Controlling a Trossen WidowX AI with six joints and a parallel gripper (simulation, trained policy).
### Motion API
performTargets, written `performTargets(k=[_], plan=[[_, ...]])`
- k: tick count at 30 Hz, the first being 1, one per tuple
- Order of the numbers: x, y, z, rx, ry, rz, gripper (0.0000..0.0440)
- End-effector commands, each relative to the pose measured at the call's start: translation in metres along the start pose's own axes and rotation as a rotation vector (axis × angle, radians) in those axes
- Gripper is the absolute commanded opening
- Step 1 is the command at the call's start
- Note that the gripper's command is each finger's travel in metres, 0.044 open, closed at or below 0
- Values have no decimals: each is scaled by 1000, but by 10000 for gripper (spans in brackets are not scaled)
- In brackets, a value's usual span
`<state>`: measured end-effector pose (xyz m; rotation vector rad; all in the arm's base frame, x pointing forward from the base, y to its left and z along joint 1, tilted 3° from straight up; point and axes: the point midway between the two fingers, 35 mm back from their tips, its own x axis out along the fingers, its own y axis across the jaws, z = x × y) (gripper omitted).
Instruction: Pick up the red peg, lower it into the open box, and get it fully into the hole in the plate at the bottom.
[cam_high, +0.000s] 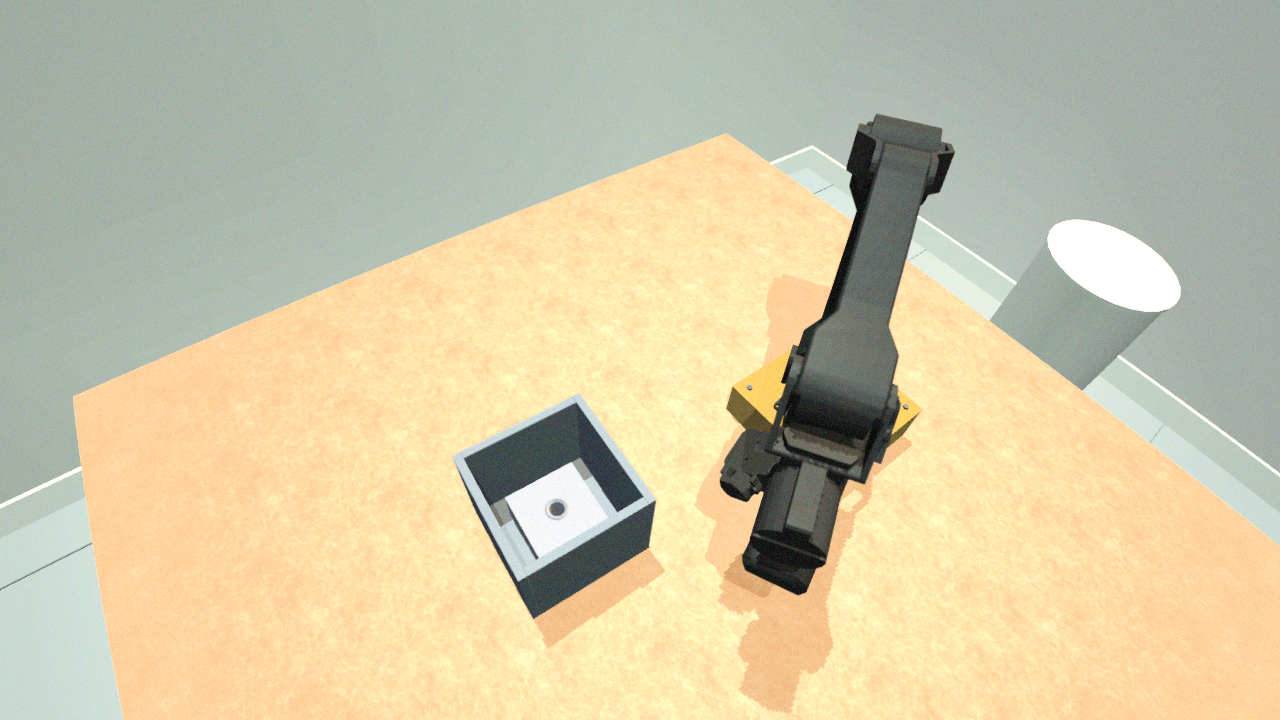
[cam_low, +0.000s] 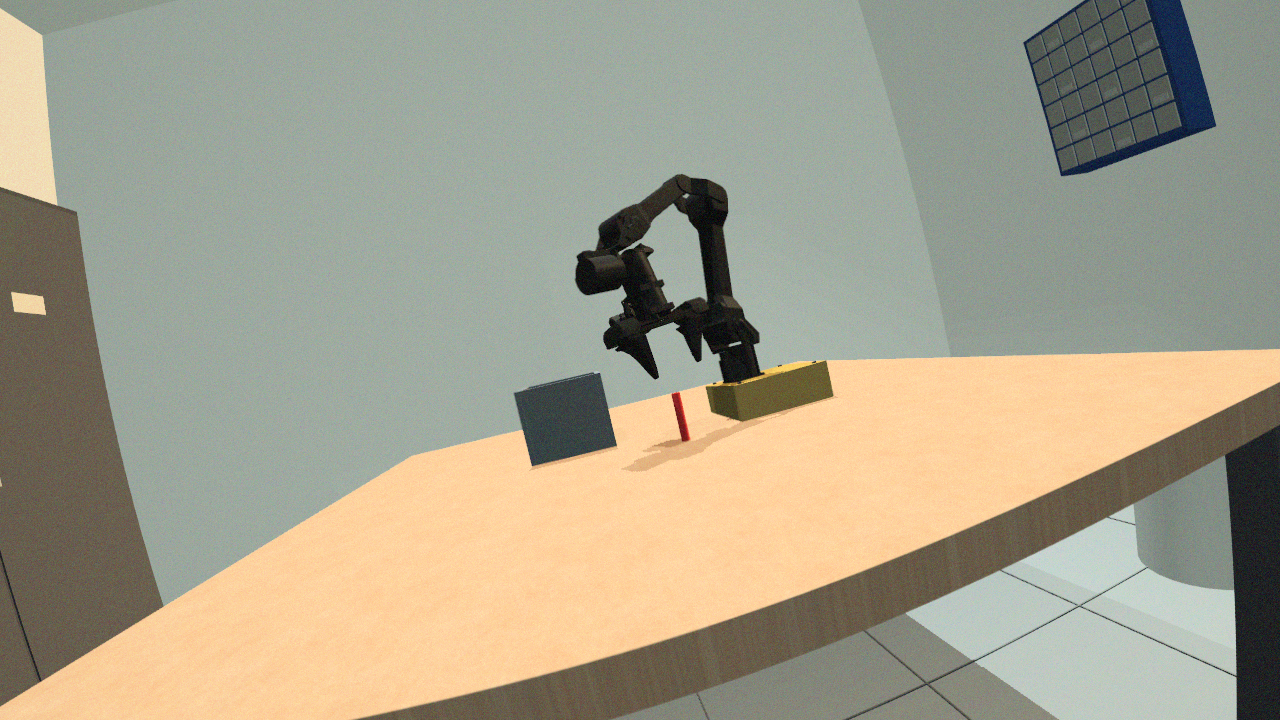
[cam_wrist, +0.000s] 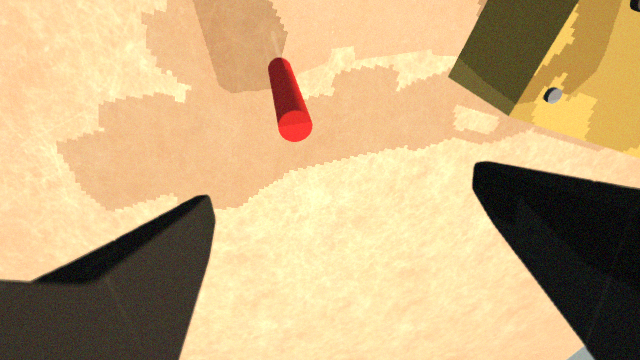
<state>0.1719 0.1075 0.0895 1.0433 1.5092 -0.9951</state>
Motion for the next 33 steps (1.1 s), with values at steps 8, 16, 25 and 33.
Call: performTargets(k=[8,16,25,33], plan=[[33,-1,11,37,-57,-38,438],[57,-1,19,69,-89,-36,427],[76,7,21,72,-97,-21,266],[87,14,19,32,-87,-15,76]])
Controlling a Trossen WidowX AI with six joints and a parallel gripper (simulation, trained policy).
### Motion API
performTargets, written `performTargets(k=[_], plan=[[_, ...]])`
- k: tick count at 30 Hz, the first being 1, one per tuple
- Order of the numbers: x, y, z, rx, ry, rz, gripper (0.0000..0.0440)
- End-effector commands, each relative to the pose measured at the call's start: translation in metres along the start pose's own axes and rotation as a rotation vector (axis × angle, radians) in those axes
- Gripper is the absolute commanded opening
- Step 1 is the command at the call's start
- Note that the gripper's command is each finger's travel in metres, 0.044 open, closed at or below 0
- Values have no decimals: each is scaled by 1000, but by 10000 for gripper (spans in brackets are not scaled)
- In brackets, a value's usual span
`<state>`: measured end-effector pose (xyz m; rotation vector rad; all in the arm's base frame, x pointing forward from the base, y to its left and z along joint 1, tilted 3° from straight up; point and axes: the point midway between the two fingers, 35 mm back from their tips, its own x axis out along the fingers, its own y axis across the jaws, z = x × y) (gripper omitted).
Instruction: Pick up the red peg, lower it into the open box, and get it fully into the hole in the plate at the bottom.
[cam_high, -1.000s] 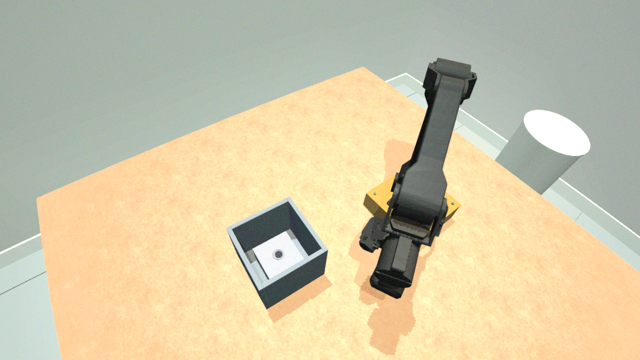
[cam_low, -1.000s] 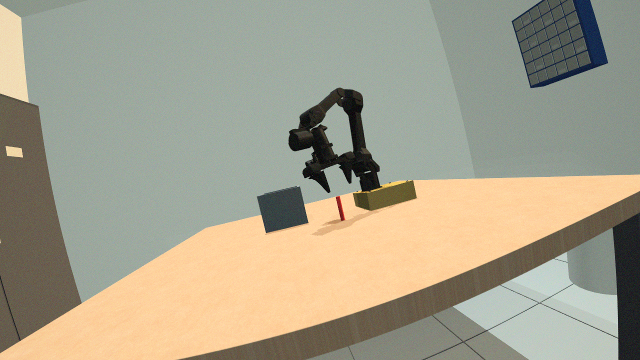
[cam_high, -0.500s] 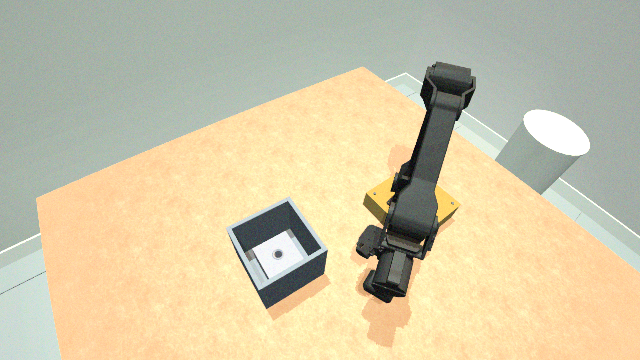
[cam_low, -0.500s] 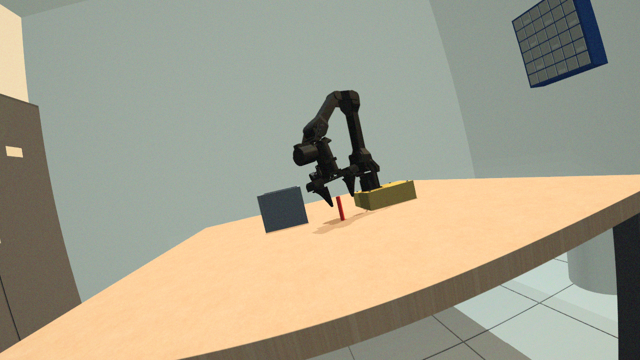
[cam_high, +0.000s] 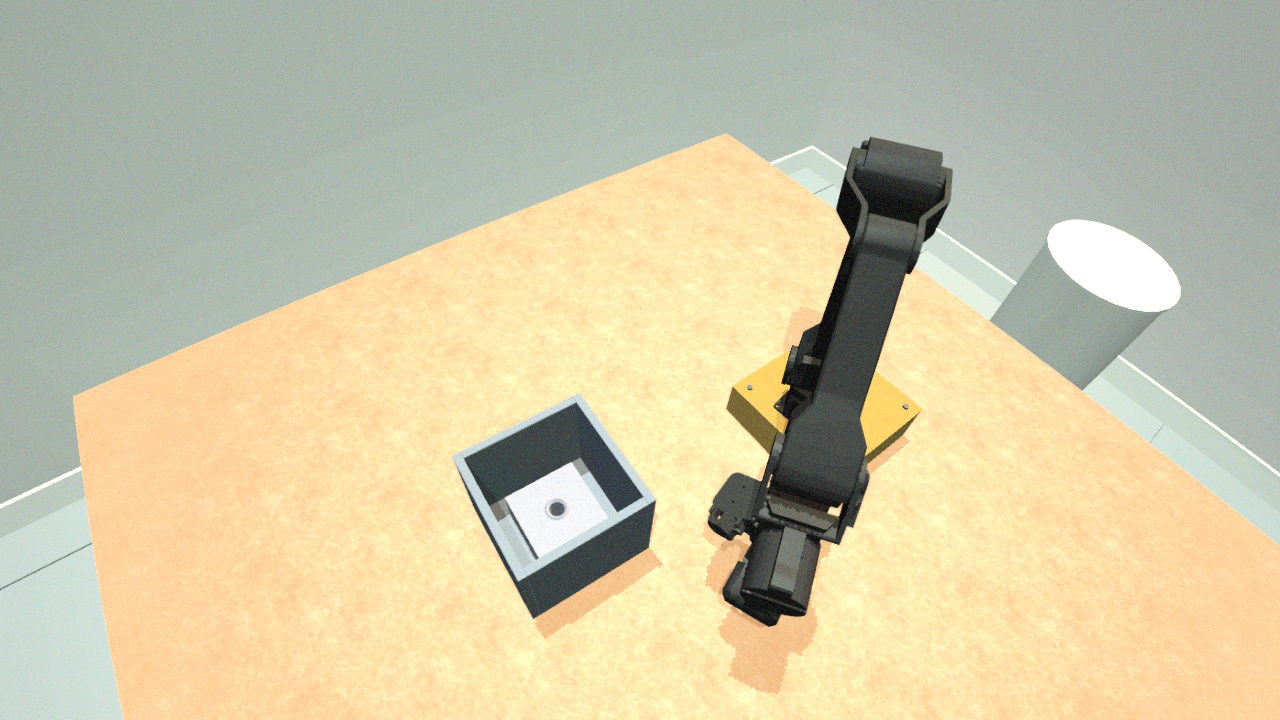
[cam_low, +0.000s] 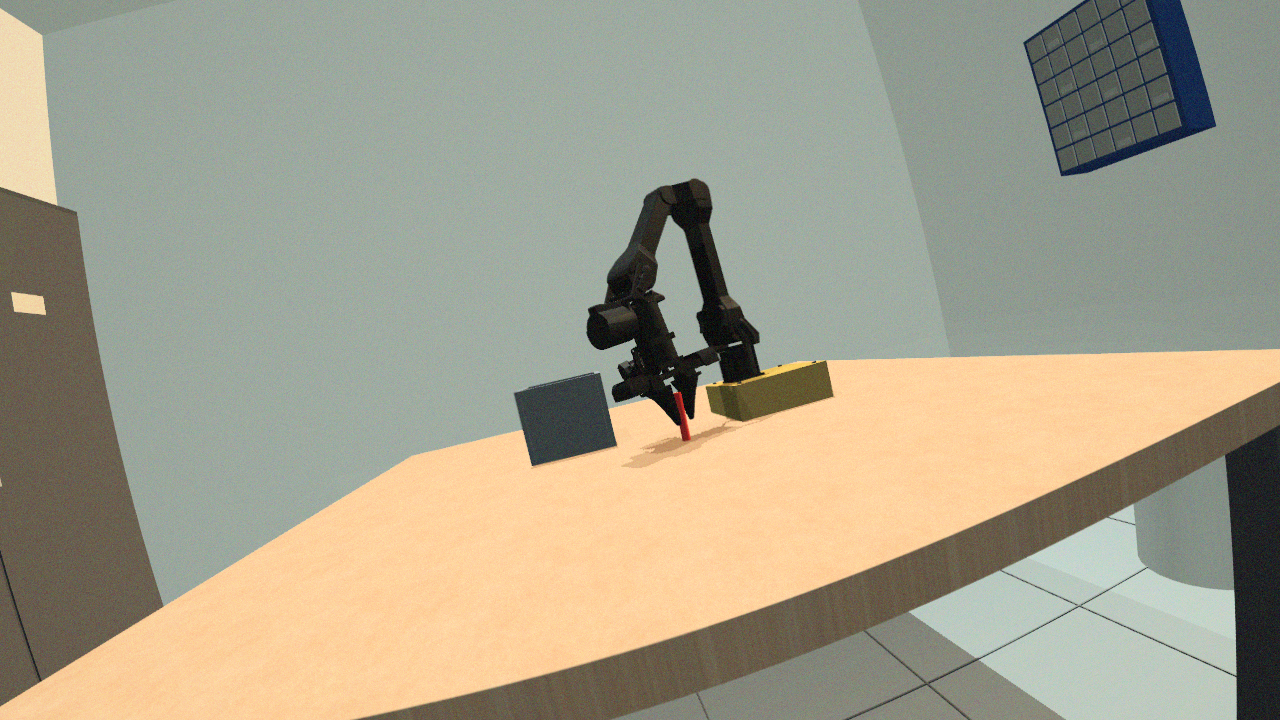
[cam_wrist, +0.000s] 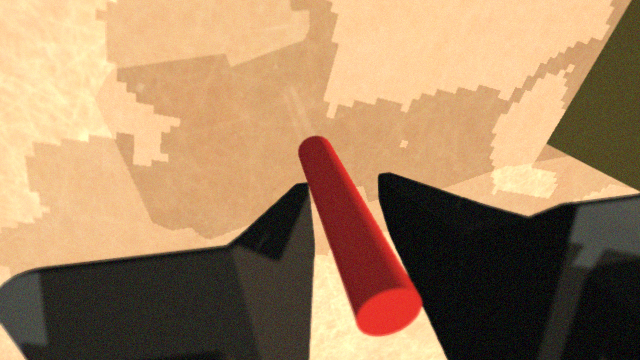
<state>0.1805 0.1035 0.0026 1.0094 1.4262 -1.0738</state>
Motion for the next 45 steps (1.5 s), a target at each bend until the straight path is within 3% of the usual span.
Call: performTargets(k=[1,3,17,33,45], plan=[[4,1,-1,-19,6,-2,54],[5,2,-3,-30,12,1,19],[-26,10,-7,12,69,105,0],[-82,25,-5,-2,110,253,0],[-135,31,15,-41,60,356,0]])
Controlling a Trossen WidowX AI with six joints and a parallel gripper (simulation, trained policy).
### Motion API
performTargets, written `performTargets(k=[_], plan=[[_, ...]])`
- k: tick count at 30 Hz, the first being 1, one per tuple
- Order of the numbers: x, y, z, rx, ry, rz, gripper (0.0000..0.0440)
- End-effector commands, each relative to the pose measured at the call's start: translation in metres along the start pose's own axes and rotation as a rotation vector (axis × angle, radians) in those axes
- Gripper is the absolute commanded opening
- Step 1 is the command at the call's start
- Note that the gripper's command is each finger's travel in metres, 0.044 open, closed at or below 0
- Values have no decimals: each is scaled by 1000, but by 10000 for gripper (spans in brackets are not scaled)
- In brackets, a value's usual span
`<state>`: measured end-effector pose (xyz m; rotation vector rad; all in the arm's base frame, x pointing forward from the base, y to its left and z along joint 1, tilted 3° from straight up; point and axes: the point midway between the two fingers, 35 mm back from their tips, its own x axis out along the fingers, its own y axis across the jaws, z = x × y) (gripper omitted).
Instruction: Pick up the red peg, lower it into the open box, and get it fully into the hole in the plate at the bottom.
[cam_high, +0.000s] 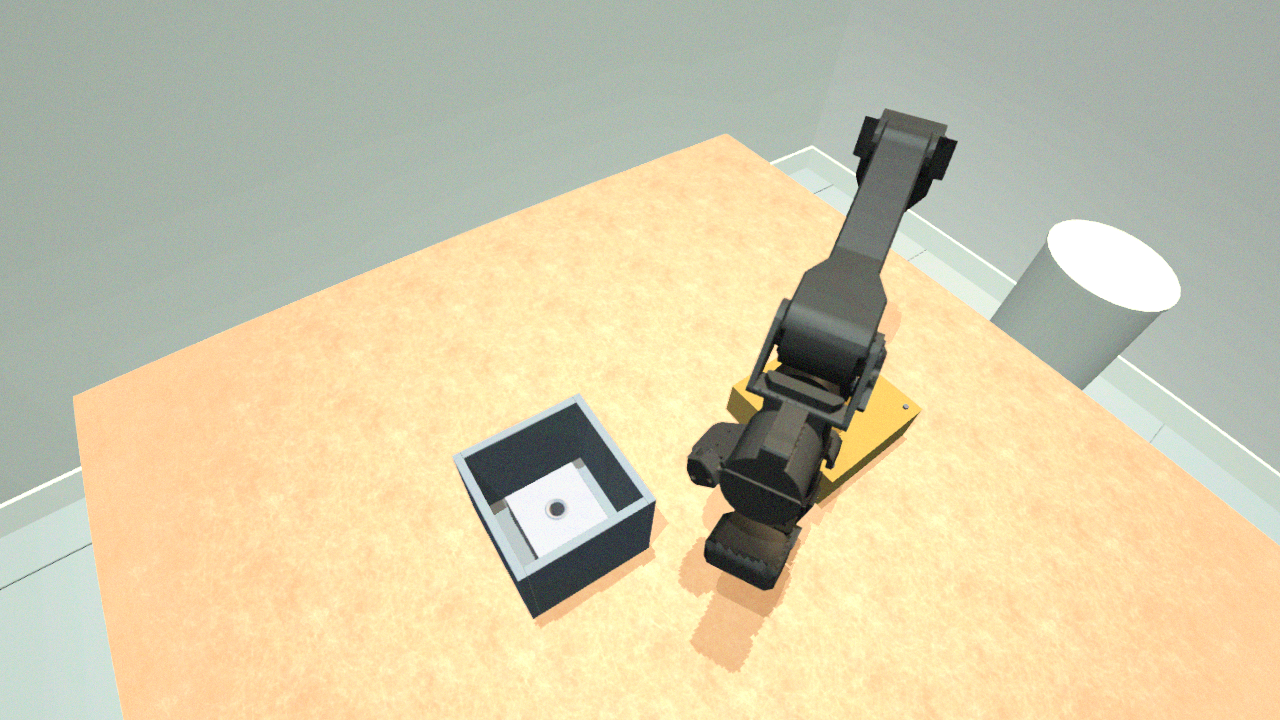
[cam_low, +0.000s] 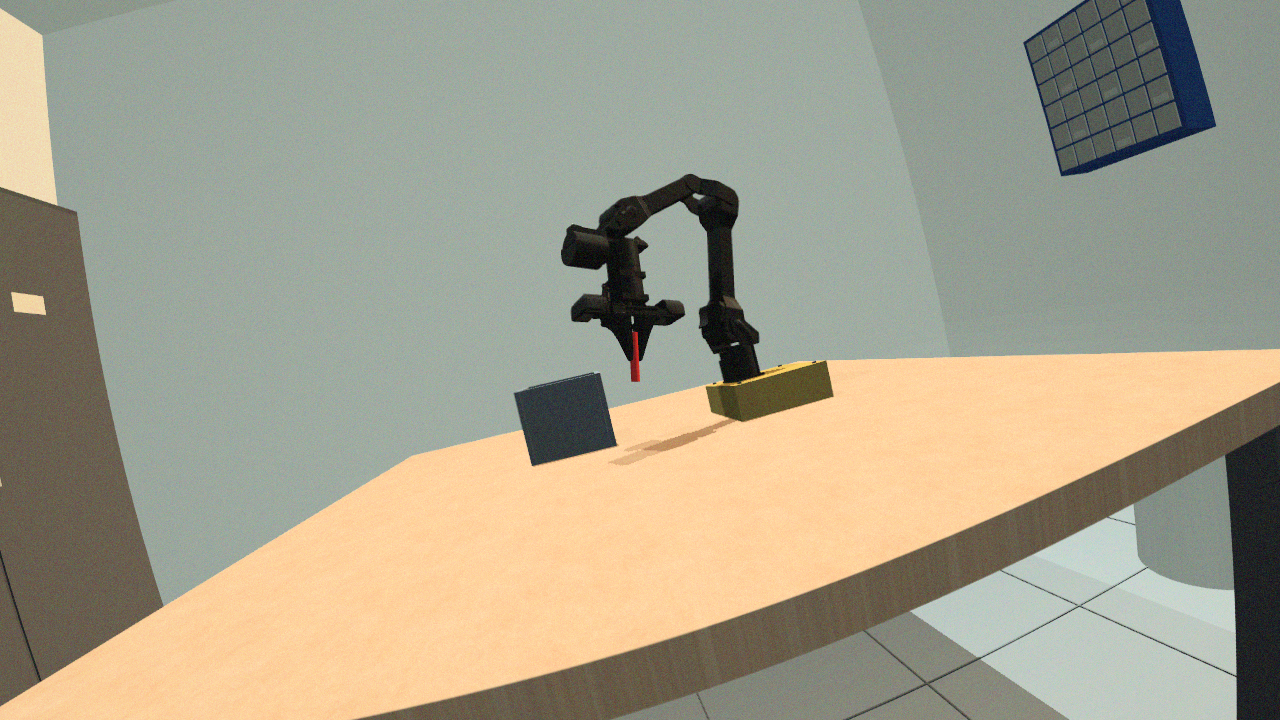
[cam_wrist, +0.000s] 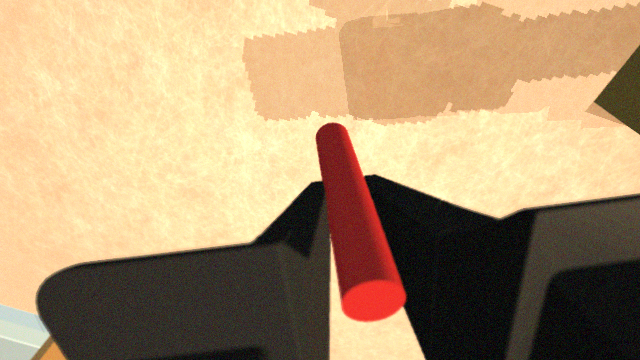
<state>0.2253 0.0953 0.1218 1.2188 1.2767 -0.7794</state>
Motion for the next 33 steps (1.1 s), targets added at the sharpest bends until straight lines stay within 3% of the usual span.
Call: performTargets(k=[1,14,33], plan=[[-15,7,6,-13,-18,37,0],[-53,20,47,1,-122,76,0],[-65,24,105,59,-202,25,0]])
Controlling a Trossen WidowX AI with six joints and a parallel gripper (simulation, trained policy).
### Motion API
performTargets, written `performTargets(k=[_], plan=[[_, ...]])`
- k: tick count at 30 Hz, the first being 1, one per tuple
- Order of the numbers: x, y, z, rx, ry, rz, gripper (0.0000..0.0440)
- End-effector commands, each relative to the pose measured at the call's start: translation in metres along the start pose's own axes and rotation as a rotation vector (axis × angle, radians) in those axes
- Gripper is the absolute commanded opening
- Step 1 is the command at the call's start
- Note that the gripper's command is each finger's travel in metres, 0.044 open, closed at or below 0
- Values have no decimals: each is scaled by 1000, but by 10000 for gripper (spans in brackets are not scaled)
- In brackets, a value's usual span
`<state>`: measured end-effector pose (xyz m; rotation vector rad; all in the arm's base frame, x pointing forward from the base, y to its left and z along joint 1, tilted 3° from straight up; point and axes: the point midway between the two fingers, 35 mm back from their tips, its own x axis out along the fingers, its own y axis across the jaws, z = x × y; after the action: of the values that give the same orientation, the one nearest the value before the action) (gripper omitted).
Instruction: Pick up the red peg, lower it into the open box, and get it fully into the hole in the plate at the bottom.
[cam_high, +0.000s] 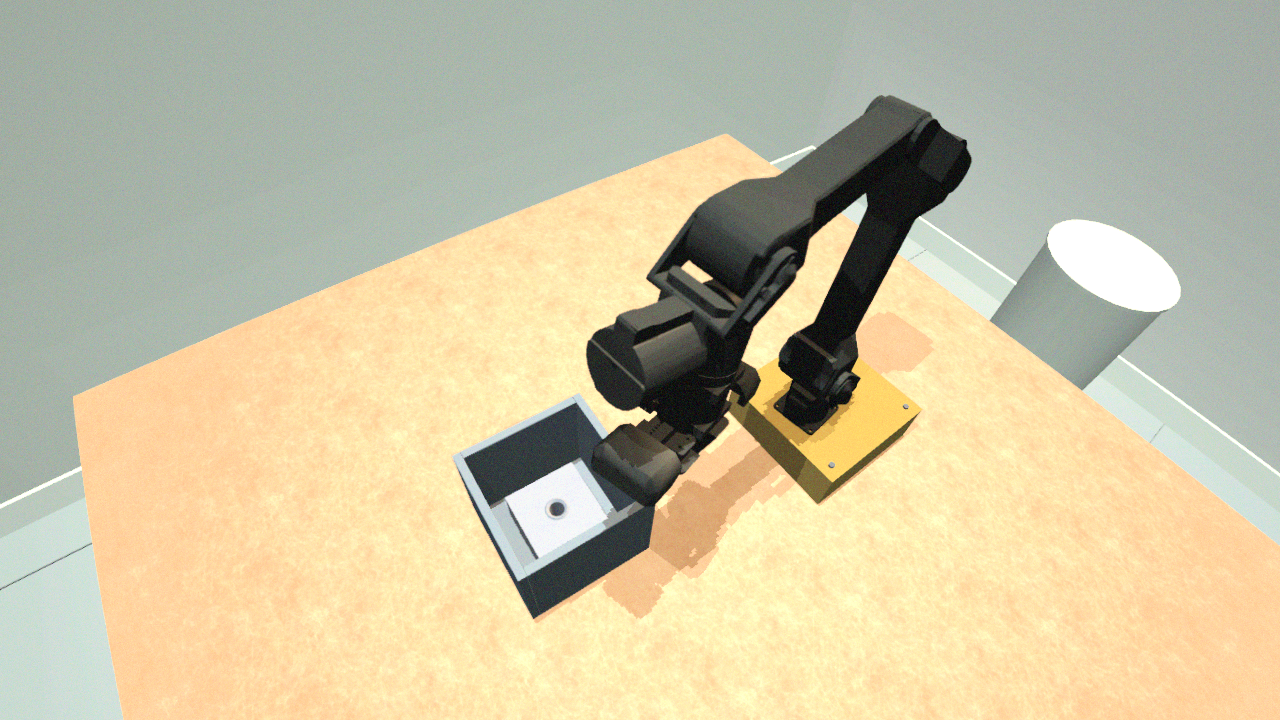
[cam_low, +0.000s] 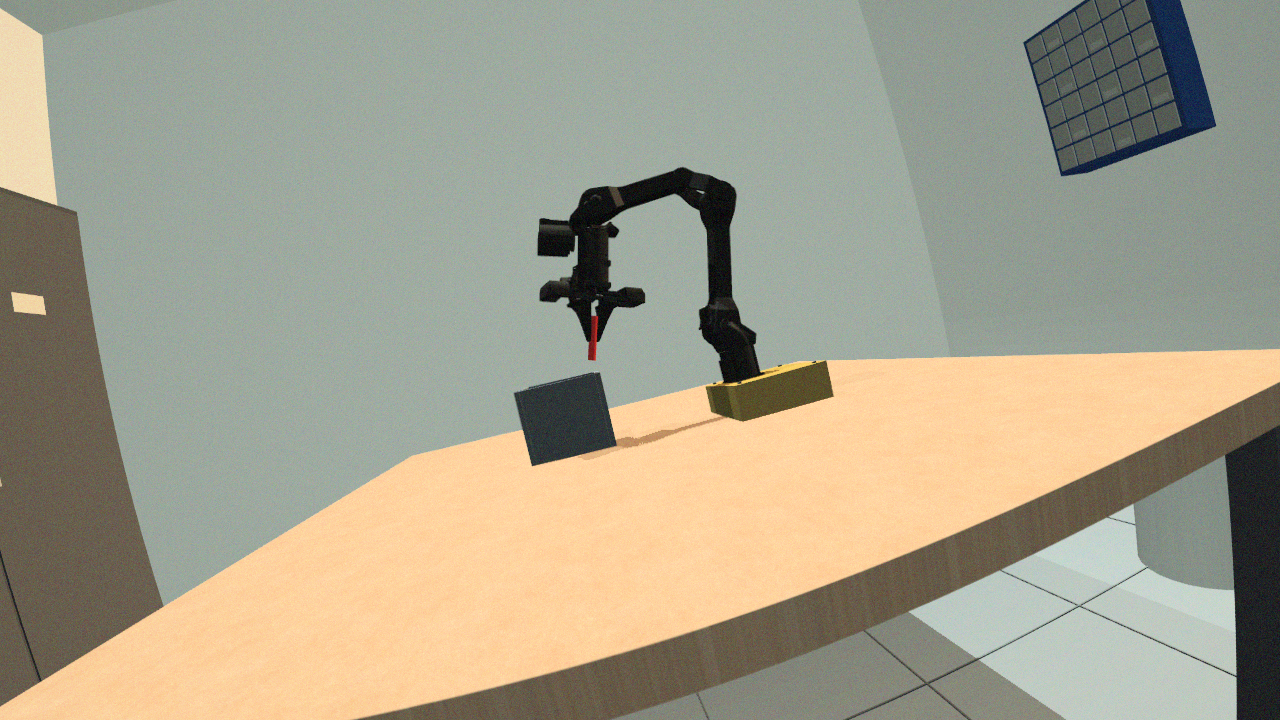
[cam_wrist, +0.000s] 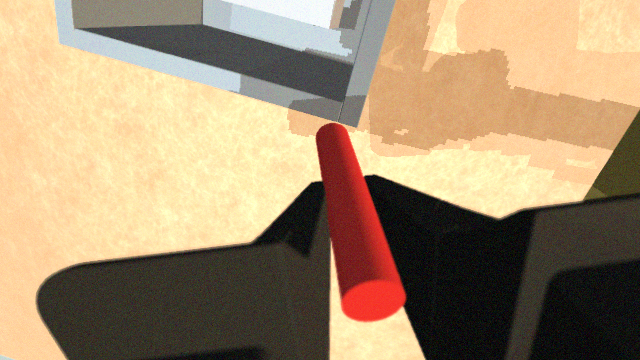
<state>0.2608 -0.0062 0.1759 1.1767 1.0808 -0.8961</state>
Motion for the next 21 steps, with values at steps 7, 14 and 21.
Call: performTargets(k=[7,14,21], plan=[[4,6,24,13,-16,-27,0],[10,9,41,20,-15,-44,0],[20,12,57,23,-14,-60,0]])
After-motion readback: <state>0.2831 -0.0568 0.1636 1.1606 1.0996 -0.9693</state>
